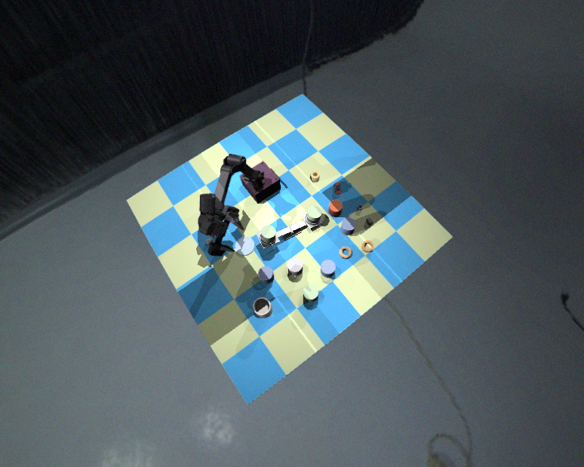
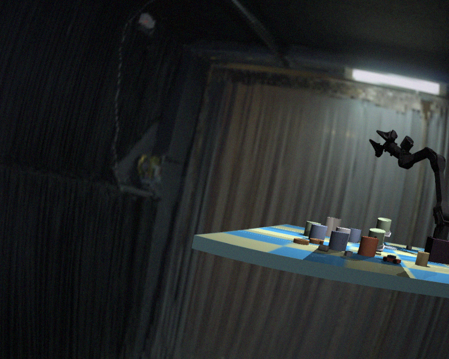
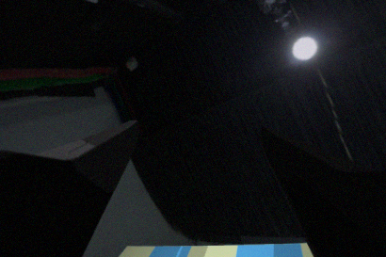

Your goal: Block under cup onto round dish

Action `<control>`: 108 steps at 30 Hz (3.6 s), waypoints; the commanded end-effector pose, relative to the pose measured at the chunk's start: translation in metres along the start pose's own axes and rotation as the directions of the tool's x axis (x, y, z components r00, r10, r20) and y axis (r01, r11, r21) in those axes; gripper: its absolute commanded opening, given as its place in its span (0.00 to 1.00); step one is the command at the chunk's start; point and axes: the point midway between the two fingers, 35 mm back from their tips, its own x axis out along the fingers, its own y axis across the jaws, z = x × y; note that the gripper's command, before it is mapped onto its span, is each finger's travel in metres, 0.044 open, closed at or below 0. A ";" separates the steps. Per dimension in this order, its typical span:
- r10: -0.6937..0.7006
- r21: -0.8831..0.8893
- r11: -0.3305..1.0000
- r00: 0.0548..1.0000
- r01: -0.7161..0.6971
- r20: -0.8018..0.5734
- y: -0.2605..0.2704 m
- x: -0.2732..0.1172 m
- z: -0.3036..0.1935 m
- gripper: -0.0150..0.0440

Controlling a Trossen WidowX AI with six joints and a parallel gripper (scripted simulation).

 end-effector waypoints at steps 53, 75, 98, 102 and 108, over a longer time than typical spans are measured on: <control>-0.471 0.077 0.844 0.802 0.531 -0.368 0.174 0.003 -0.235 1.00; -0.638 -0.426 0.762 0.457 0.488 -0.619 0.200 -0.147 -0.346 1.00; -0.640 -0.602 0.768 0.274 0.219 -0.717 0.203 -0.158 -0.372 1.00; -0.628 -0.624 0.775 0.229 0.097 -0.744 0.205 -0.146 -0.378 1.00; -0.606 -0.623 0.777 0.157 -0.092 -0.779 0.207 -0.128 -0.390 1.00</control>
